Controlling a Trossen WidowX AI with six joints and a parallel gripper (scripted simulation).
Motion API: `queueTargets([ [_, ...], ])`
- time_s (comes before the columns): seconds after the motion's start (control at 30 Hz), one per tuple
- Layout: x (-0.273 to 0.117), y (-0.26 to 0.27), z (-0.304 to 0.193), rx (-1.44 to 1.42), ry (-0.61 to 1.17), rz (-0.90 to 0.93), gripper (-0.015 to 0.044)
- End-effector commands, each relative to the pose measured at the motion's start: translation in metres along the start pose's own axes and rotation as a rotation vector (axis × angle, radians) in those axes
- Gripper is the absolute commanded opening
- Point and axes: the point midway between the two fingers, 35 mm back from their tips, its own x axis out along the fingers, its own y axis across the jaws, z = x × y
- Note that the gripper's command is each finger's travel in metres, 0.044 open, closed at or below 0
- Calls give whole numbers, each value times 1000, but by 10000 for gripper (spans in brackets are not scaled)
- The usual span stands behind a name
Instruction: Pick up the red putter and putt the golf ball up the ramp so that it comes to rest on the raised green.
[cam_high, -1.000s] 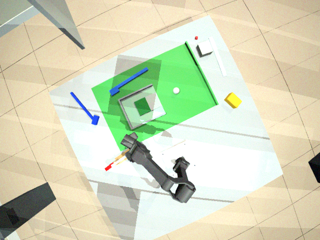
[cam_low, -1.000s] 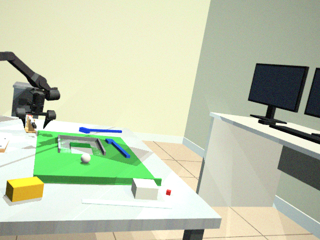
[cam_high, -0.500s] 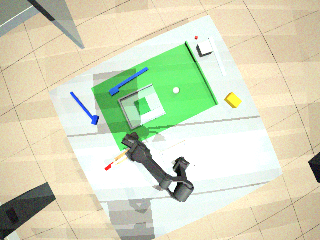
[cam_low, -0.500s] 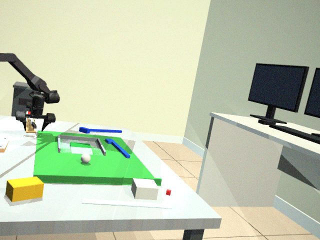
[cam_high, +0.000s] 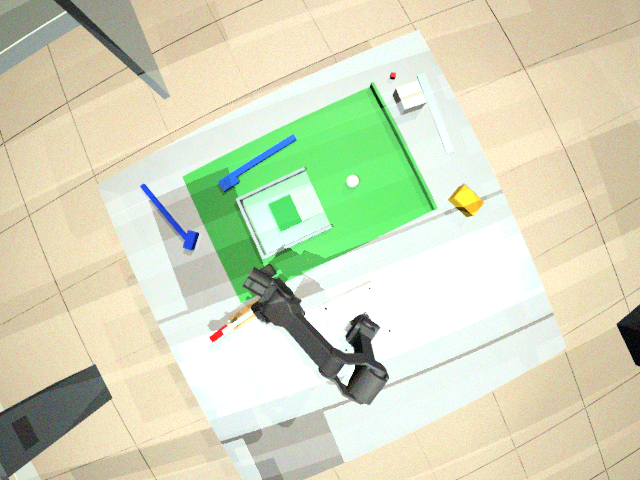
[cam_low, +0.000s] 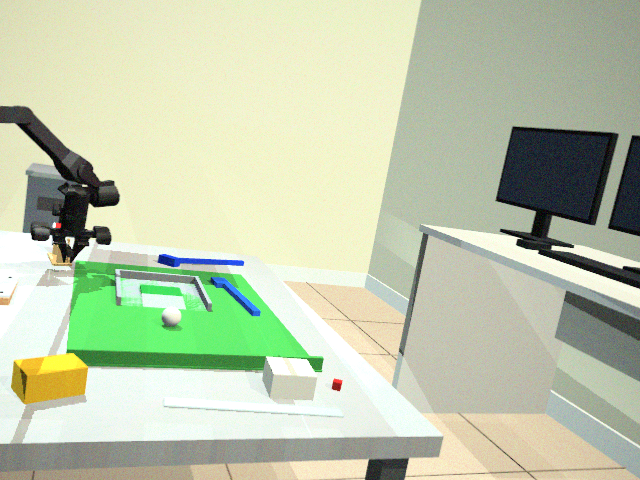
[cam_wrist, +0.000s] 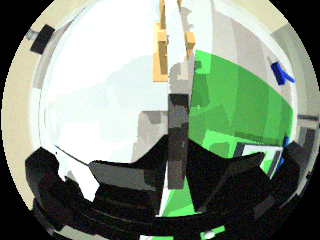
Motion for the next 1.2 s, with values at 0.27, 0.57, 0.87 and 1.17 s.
queueTargets([
  [0.27,-21,-3,7,0,0,0,0],
  [0.57,-68,-4,20,0,0,-1,0],
  [0.87,-97,0,26,0,1,0,0],
  [1.17,-99,-22,-14,165,51,-38,0],
])
